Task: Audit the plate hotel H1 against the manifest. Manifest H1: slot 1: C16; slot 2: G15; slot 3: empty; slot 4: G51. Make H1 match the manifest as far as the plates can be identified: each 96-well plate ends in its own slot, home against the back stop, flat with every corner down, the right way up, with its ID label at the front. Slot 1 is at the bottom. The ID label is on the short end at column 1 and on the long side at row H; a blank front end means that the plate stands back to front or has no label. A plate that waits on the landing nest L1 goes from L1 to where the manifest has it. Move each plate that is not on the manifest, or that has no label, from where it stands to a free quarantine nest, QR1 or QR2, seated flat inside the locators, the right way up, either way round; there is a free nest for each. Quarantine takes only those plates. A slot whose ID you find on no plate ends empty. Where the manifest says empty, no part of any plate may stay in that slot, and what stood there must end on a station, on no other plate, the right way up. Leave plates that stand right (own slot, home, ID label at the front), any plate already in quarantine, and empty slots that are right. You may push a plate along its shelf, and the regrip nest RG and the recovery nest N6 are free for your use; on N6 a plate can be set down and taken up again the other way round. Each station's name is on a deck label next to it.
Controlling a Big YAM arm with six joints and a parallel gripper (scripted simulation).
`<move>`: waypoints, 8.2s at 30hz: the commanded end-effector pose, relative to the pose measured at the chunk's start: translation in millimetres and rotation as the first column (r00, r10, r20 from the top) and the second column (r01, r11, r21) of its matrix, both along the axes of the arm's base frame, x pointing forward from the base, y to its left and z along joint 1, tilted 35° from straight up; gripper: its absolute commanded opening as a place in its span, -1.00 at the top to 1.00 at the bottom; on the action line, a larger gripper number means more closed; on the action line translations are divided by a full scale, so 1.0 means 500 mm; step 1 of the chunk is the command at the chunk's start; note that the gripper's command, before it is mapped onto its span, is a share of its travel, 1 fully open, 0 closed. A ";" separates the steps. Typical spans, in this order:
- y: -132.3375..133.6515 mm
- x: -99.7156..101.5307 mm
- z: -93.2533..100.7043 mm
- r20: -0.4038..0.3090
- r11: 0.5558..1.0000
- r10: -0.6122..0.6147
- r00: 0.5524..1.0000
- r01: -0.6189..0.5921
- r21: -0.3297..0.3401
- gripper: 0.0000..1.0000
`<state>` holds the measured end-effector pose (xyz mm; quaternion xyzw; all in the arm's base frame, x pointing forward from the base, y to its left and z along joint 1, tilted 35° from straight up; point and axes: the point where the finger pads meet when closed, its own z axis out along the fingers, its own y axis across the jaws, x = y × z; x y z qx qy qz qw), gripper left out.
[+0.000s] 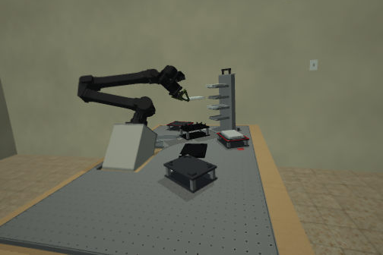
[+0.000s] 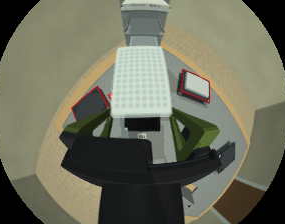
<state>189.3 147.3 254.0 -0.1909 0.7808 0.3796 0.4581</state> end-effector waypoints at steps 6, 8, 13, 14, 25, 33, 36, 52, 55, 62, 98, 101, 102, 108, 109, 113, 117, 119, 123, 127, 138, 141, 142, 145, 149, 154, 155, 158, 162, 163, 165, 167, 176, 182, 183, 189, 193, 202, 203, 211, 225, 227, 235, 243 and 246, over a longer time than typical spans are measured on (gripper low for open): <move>-0.007 0.003 -0.013 -0.015 1.000 -0.015 1.000 0.015 -0.006 -0.72; -0.006 0.003 -0.014 -0.017 1.000 -0.018 1.000 0.018 -0.002 -0.72; 0.004 0.000 -0.004 0.011 1.000 -0.001 1.000 0.000 0.009 -0.72; 0.004 0.000 -0.004 0.011 1.000 -0.001 1.000 0.000 0.009 -0.72; 0.010 0.000 -0.012 0.012 1.000 -0.001 1.000 0.000 0.010 -0.72; 0.014 0.000 -0.017 0.012 1.000 -0.001 1.000 0.001 0.011 -0.72; 0.016 0.001 -0.019 0.011 1.000 -0.001 1.000 0.001 0.011 -0.72; 0.024 0.001 -0.030 0.011 1.000 -0.001 1.000 0.001 0.013 -0.72; 0.026 0.001 -0.033 0.011 1.000 -0.001 1.000 0.001 0.013 -0.72; 0.030 0.002 -0.038 0.011 1.000 -0.001 1.000 0.001 0.014 -0.72; 0.049 0.005 -0.068 -0.002 1.000 -0.001 1.000 0.001 0.012 -0.72; 0.050 0.005 -0.069 0.000 1.000 -0.001 1.000 0.001 0.012 -0.72; 0.050 0.005 -0.070 -0.001 1.000 -0.001 1.000 0.001 0.012 -0.72; 0.054 0.005 -0.075 -0.001 1.000 -0.001 1.000 0.001 0.013 -0.72; 0.054 0.005 -0.076 -0.002 1.000 -0.001 1.000 0.001 0.013 -0.72; 0.057 0.005 -0.080 -0.002 1.000 -0.001 1.000 0.001 0.013 -0.72; 0.058 0.005 -0.080 0.005 1.000 0.001 1.000 -0.001 0.011 -0.72; 0.059 0.005 -0.083 -0.003 1.000 -0.001 1.000 0.001 0.013 -0.72; 0.061 0.005 -0.085 -0.001 1.000 -0.001 1.000 0.001 0.014 -0.72; 0.064 0.006 -0.090 -0.004 1.000 -0.001 1.000 0.001 0.013 -0.72; 0.069 0.006 -0.097 -0.003 1.000 -0.001 1.000 0.001 0.014 -0.72; 0.071 0.006 -0.099 -0.002 1.000 -0.001 1.000 0.001 0.014 -0.72; 0.072 0.006 -0.100 -0.004 1.000 -0.001 1.000 0.001 0.013 -0.72; 0.073 0.006 -0.102 -0.003 1.000 -0.001 1.000 0.001 0.014 -0.72; 0.075 0.006 -0.104 -0.002 1.000 -0.001 1.000 0.001 0.014 -0.72; 0.078 0.007 -0.109 -0.005 1.000 -0.001 1.000 0.001 0.013 -0.72; 0.078 0.006 -0.109 -0.004 1.000 -0.001 1.000 0.001 0.014 -0.72; 0.080 0.006 -0.111 -0.002 1.000 -0.001 1.000 0.001 0.015 -0.72; 0.082 0.007 -0.115 -0.003 1.000 -0.001 1.000 0.001 0.014 -0.72; 0.083 0.006 -0.115 -0.002 1.000 -0.001 1.000 0.001 0.015 -0.72; 0.084 0.007 -0.117 -0.003 1.000 -0.001 1.000 0.001 0.015 -0.72; 0.084 0.007 -0.117 -0.003 1.000 -0.001 1.000 0.001 0.015 -0.72; 0.089 0.007 -0.125 -0.004 1.000 -0.001 1.000 0.001 0.015 -0.72; 0.092 0.007 -0.128 -0.002 1.000 -0.001 1.000 0.001 0.016 -0.72; 0.092 0.007 -0.128 -0.002 1.000 -0.001 1.000 0.001 0.016 -0.72; 0.096 0.007 -0.134 -0.005 1.000 -0.001 1.000 0.001 0.014 -0.72; 0.098 0.007 -0.137 -0.005 1.000 -0.001 1.000 0.001 0.015 -0.72; 0.102 0.007 -0.141 0.001 1.000 0.000 1.000 0.000 0.015 -0.72; 0.103 0.008 -0.145 -0.006 1.000 -0.001 1.000 0.001 0.013 -0.72; 0.107 0.008 -0.152 -0.007 1.000 -0.001 1.000 0.001 0.014 -0.72; 0.114 0.008 -0.160 -0.005 1.000 -0.001 1.000 0.001 0.016 -0.72; 0.115 0.008 -0.161 -0.004 1.000 -0.001 1.000 0.001 0.017 -0.72; 0.119 0.008 -0.167 -0.005 1.000 -0.001 1.000 0.001 0.016 -0.72; 0.124 0.009 -0.175 -0.007 1.000 -0.001 1.000 0.002 0.015 -0.72; 0.125 0.009 -0.176 -0.006 1.000 -0.001 1.000 0.001 0.016 -0.72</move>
